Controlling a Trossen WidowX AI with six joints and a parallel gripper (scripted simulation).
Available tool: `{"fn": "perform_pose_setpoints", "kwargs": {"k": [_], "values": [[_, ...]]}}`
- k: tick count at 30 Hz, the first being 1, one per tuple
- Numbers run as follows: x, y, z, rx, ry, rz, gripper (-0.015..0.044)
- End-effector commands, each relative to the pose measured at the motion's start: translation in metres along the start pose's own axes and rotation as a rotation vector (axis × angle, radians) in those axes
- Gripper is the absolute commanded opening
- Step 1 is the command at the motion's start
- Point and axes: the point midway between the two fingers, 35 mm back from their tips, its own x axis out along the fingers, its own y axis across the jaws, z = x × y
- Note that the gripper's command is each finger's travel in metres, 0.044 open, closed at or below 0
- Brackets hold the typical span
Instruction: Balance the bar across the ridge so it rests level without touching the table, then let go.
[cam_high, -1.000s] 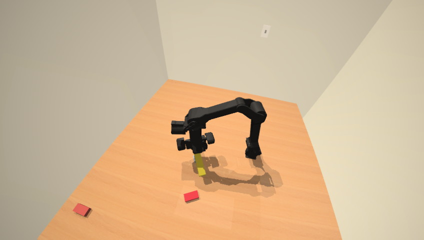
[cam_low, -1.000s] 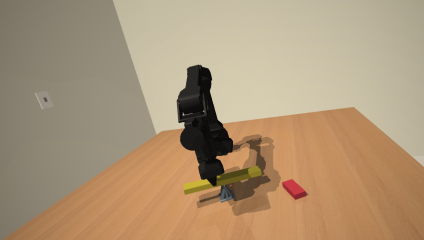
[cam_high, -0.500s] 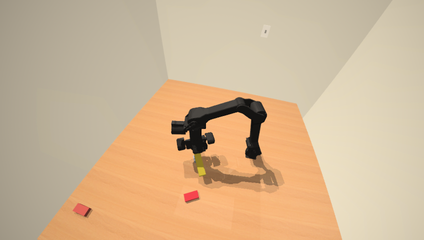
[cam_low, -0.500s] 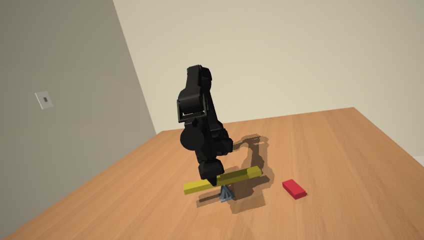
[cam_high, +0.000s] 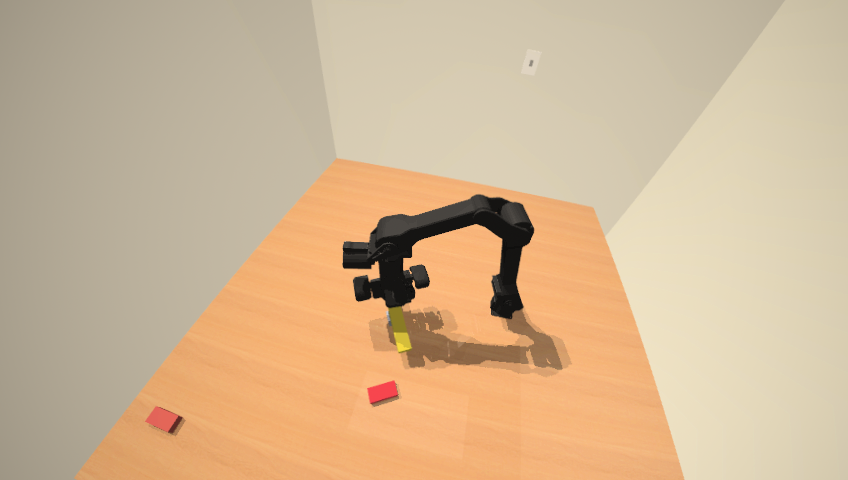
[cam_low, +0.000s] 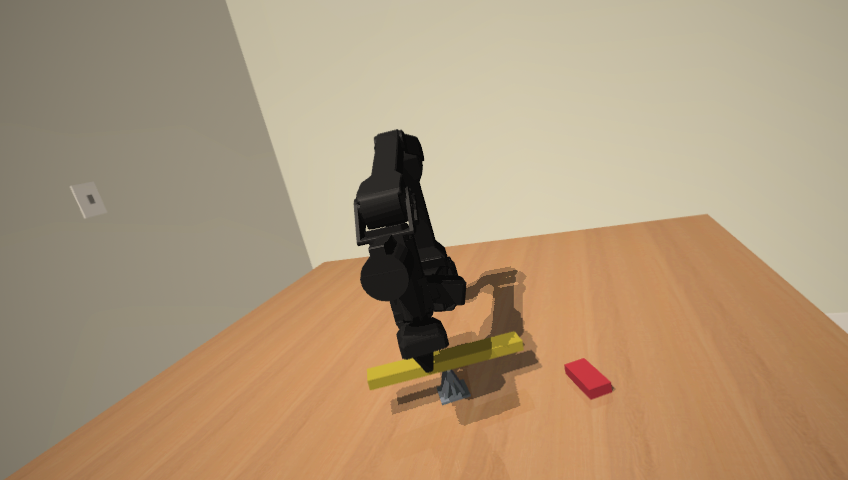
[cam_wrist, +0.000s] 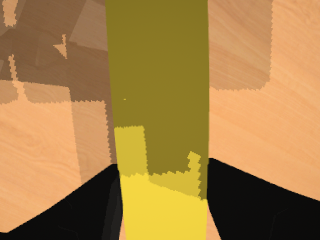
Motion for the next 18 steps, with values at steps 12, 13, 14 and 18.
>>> {"fn": "perform_pose_setpoints", "kwargs": {"k": [12,13,14,18], "values": [[0.0024,0.0001,0.0000,0.002,0.000,0.000,0.0000],[0.0024,0.0001,0.0000,0.002,0.000,0.000,0.0000],[0.0024,0.0001,0.0000,0.002,0.000,0.000,0.0000],[0.0028,0.0002,-0.0001,0.002,0.000,0.000,0.0000]]}}
